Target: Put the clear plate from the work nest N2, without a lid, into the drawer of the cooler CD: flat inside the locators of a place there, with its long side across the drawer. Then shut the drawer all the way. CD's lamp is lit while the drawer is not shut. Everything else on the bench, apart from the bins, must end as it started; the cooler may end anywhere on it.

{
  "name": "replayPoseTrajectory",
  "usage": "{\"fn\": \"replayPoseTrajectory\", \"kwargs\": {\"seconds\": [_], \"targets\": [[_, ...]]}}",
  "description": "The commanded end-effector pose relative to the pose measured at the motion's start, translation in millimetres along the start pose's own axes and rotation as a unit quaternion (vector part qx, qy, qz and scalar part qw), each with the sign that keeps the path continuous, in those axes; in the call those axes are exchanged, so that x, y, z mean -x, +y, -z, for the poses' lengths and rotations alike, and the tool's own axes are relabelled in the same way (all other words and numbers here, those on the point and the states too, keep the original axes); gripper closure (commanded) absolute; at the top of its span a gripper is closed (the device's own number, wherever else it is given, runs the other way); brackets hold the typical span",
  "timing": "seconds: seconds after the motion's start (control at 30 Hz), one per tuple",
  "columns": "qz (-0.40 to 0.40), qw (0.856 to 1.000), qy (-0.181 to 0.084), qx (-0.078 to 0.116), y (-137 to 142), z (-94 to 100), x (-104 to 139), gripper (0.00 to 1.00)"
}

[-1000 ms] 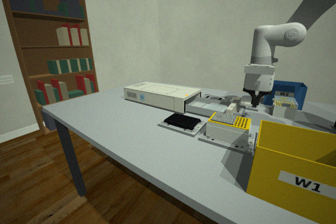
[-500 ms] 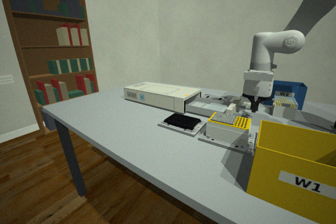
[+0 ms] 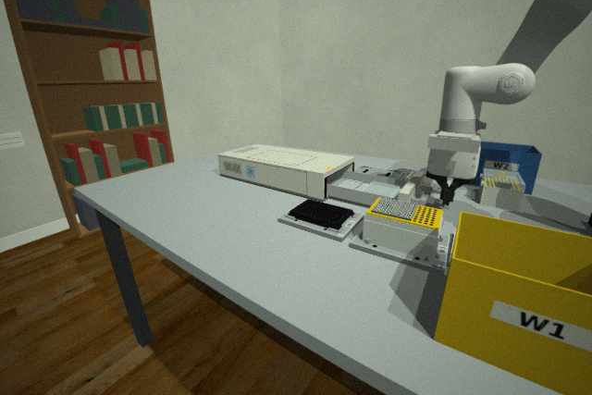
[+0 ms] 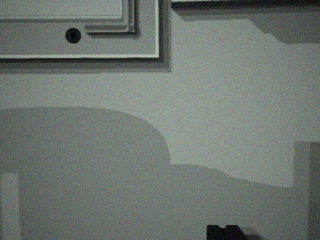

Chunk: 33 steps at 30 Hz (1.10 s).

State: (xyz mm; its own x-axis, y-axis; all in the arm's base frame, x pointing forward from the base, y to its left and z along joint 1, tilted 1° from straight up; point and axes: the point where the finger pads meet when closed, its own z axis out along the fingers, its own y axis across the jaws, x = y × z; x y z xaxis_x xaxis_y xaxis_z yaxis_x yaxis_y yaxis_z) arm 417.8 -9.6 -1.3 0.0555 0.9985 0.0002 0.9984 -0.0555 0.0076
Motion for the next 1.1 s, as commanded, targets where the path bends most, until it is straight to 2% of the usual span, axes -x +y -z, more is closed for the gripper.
{"fn": "replayPoseTrajectory", "kwargs": {"seconds": [0.0,1.07], "targets": [[0.000,1.000,0.008,0.001,1,0.6,0,1.00],[0.000,1.000,0.008,0.001,41,0.8,0,1.00]]}}
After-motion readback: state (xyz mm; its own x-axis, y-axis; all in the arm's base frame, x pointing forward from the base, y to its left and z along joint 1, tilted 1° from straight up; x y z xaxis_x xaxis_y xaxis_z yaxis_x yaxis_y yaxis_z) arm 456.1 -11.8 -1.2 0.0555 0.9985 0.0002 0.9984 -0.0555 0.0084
